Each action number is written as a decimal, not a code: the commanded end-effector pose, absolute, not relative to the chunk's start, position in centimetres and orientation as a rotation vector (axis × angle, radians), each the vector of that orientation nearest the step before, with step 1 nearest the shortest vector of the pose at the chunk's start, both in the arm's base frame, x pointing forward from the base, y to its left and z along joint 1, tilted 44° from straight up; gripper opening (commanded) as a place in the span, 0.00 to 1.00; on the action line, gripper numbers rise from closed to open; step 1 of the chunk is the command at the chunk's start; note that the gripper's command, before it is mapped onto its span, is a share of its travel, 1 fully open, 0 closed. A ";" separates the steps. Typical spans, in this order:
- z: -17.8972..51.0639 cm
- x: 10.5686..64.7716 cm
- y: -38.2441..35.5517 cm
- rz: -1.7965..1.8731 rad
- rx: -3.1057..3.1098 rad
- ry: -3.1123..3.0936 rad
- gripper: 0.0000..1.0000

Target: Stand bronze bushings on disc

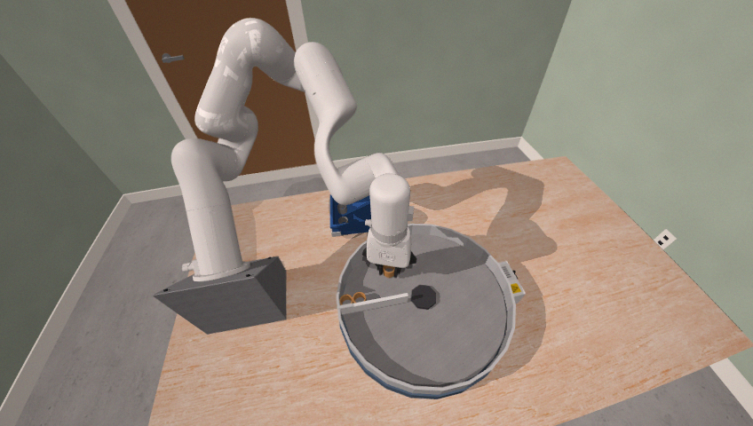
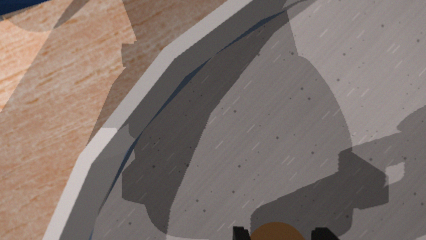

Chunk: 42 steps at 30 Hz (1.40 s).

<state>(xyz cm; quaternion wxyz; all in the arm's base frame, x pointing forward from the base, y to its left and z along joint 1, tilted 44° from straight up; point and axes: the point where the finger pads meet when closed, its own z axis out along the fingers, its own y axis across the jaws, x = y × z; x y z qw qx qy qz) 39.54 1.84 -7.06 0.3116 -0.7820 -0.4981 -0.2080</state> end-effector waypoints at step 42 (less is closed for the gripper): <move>-7.1 39.7 1.8 -0.552 -2.066 -1.316 0.42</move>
